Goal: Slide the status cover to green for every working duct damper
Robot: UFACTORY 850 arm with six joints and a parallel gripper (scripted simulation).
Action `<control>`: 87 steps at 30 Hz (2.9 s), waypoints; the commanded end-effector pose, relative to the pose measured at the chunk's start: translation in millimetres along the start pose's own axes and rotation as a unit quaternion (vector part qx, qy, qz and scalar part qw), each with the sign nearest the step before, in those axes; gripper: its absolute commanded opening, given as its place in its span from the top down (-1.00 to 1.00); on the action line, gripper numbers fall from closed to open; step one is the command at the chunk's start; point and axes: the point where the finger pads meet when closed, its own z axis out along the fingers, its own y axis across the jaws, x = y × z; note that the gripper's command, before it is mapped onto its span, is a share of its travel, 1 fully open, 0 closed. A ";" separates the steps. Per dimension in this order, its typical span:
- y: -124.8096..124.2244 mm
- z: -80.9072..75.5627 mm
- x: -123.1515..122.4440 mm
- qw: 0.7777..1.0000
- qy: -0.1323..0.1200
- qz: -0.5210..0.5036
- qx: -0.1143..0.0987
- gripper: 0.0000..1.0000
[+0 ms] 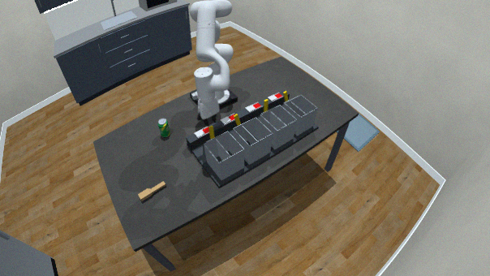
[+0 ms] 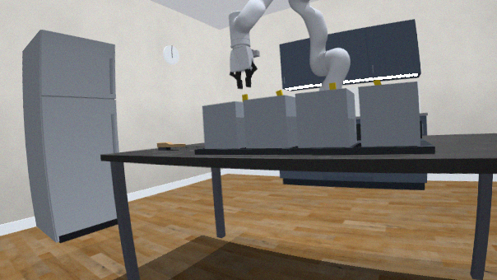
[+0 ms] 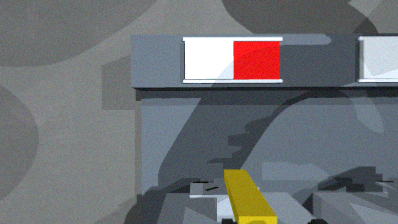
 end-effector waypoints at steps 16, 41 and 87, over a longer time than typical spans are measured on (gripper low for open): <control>-0.6 5.8 -0.5 1.000 -0.001 0.000 0.000 0.22; -1.5 49.9 0.2 1.000 -0.001 0.000 0.000 0.22; -2.0 77.3 0.7 1.000 -0.001 0.000 0.000 0.62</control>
